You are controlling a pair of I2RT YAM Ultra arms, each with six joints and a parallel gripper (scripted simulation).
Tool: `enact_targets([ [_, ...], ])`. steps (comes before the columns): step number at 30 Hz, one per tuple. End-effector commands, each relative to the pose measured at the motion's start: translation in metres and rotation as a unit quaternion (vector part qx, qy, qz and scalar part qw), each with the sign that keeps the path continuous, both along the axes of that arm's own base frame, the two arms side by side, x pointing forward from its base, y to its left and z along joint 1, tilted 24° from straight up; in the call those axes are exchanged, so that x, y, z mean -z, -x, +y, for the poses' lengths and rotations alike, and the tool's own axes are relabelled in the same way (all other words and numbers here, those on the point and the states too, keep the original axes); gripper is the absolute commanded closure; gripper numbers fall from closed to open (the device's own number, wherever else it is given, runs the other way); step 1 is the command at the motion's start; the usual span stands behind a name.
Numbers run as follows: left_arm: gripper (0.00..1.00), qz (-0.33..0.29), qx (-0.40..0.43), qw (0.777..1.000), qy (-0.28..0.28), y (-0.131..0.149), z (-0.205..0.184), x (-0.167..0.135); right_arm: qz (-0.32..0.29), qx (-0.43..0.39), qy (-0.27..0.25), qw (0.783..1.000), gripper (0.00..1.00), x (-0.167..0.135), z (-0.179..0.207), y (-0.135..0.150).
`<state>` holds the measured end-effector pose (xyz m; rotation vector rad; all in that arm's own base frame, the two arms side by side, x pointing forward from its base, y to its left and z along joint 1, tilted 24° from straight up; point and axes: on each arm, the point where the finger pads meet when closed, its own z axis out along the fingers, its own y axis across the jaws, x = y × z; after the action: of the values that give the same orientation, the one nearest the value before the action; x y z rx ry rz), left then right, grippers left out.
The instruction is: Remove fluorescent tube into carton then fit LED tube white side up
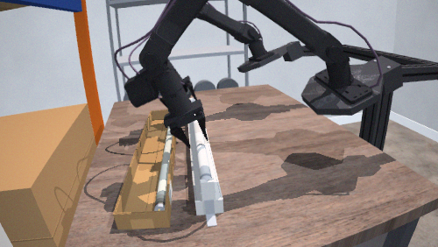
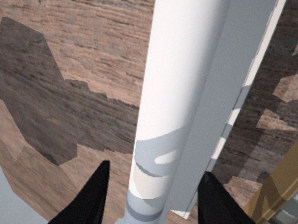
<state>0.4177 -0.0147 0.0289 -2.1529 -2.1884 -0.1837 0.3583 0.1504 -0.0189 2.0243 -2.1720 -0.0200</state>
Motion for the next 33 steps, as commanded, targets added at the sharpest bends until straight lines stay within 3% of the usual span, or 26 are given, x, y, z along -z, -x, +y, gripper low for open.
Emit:
enact_targets([
  [1, 0.51, -0.007, 0.01, 1.0, 0.005, -0.005, -0.004, 0.016, -0.007, -0.017, -0.011, 1.0, 0.51, 0.01, 0.01, 0.002],
  [8, 0.51, -0.007, 0.011, 1.0, 0.006, -0.005, -0.003, 0.035, -0.005, -0.01, -0.012, 1.0, 0.51, 0.029, 0.003, 0.003],
  [10, 0.51, -0.005, 0.011, 1.0, 0.006, -0.006, -0.005, 0.027, -0.019, -0.017, -0.018, 1.0, 0.51, 0.01, 0.011, -0.003],
  [12, 0.51, -0.005, 0.011, 1.0, 0.006, -0.006, -0.005, 0.027, -0.019, -0.017, -0.018, 1.0, 0.51, 0.01, 0.011, -0.003],
  [14, 0.51, -0.02, 0.01, 1.0, 0.007, -0.011, -0.004, 0.005, -0.033, -0.017, -0.025, 0.999, 0.51, 0.003, 0.016, -0.011],
  [18, 0.51, -0.02, 0.009, 1.0, 0.007, -0.01, -0.003, 0.015, -0.025, -0.017, -0.022, 0.999, 0.51, 0.002, 0.014, -0.007],
  [19, 0.89, -0.018, 0.01, 1.0, 0.007, -0.012, -0.003, 0.02, -0.028, -0.017, -0.023, 0.999, 0.51, 0.002, 0.015, -0.008],
  [33, 0.89, -0.019, 0.009, 1.0, 0.004, -0.014, -0.003, 0.021, -0.028, -0.017, -0.023, 0.999, 0.51, 0.002, 0.015, -0.008],
])
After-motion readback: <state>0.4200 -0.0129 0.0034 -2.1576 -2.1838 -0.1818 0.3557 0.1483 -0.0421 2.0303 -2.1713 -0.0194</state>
